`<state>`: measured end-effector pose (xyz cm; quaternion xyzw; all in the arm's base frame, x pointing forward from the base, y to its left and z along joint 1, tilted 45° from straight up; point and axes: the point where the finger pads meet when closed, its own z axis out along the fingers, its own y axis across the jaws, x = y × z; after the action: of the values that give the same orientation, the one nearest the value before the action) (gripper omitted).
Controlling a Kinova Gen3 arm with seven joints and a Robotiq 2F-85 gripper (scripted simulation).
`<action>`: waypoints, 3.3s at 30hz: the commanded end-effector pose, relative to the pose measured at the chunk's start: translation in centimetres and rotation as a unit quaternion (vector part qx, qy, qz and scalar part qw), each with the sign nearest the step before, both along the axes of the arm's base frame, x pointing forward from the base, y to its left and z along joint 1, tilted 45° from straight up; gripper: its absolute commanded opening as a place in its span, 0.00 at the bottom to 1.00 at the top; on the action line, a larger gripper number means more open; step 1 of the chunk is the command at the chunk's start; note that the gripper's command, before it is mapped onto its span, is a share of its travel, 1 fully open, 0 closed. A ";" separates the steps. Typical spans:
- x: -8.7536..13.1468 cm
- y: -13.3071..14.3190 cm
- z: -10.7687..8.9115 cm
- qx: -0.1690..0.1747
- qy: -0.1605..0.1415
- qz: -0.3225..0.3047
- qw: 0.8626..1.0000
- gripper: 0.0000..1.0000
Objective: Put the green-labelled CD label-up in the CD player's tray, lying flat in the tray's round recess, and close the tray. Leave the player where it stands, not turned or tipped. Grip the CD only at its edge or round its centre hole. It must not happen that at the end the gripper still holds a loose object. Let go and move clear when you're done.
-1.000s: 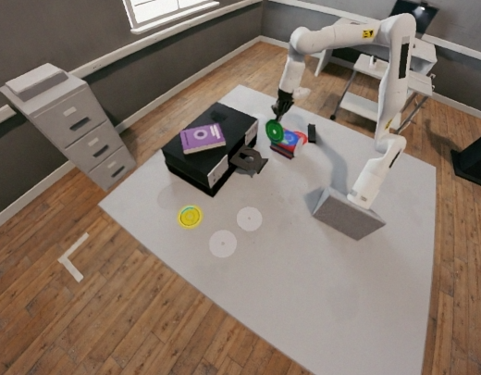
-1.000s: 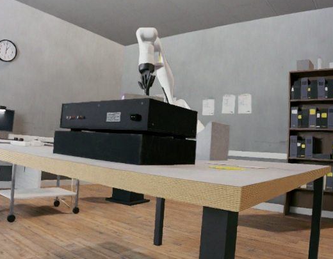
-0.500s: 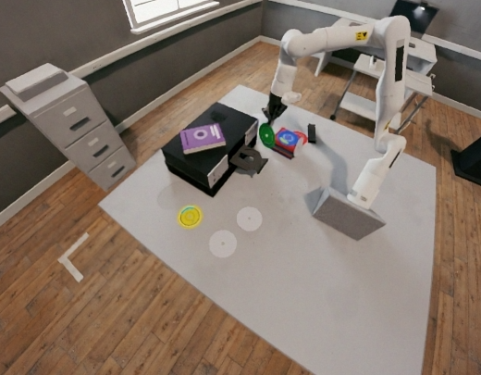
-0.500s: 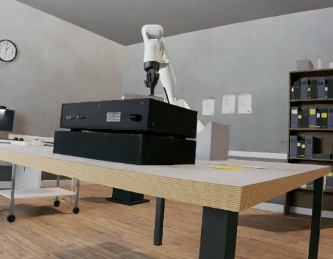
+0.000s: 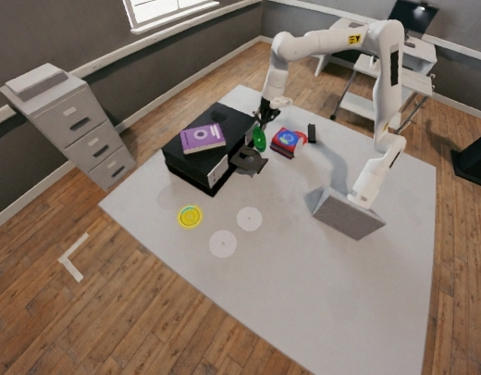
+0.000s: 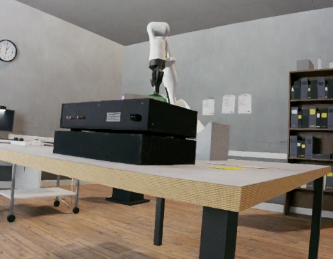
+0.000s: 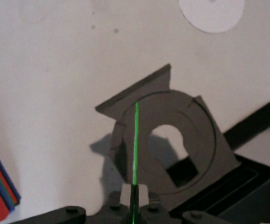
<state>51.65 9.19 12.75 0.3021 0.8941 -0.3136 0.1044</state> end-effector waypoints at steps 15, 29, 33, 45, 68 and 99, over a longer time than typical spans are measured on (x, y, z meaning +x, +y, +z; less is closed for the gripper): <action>1.6 2.4 -3.0 -0.008 -0.029 -0.030 0.999 0.11; 2.1 3.2 -3.8 -0.009 -0.040 -0.041 0.998 0.11; 2.2 3.3 -3.9 -0.009 -0.041 -0.042 0.998 0.11; 2.2 3.3 -3.9 -0.009 -0.042 -0.042 0.998 0.11; 2.2 3.3 -3.9 -0.009 -0.042 -0.042 0.998 0.11; 2.1 3.2 -3.8 -0.005 -0.044 -0.040 0.998 0.11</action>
<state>53.76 12.33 8.77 0.3511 0.8734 -0.3105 0.1318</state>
